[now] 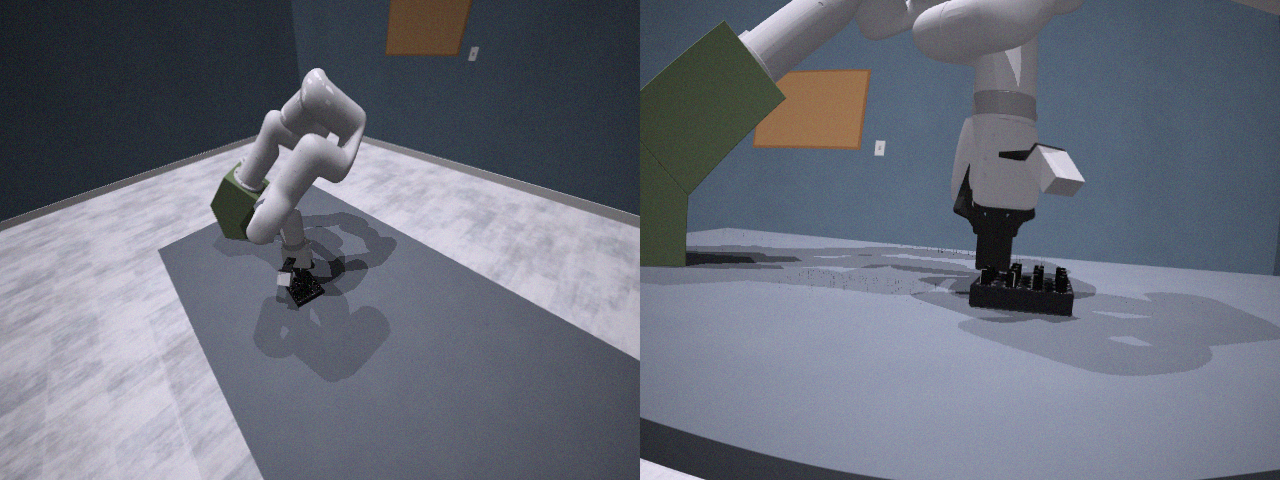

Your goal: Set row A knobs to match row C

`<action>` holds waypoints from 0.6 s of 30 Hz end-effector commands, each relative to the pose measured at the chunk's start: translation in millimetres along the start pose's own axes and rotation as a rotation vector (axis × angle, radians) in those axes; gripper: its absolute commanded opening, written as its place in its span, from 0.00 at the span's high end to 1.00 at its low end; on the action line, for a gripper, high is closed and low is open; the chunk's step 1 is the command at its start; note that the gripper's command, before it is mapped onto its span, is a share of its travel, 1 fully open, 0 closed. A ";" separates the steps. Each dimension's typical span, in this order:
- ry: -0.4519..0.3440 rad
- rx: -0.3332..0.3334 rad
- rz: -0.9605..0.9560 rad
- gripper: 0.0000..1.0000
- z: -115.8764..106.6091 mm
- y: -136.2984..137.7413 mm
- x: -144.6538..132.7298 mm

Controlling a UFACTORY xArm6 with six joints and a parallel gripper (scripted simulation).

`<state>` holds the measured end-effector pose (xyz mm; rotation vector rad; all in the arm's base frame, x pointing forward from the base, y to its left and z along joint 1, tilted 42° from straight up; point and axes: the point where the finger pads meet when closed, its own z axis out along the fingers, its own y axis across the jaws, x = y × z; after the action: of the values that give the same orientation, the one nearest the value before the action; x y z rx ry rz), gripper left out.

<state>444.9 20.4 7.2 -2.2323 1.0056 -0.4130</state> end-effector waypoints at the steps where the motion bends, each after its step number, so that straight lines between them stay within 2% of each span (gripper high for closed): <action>1: -0.007 -0.004 0.054 0.92 -0.5 -0.4 0.8; 15: -0.006 -0.005 0.419 0.92 -0.5 -0.4 0.8; 18: -0.006 -0.005 0.443 0.92 -0.5 -0.4 0.8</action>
<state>444.9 20.4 7.2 -1.9594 1.4185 -0.2298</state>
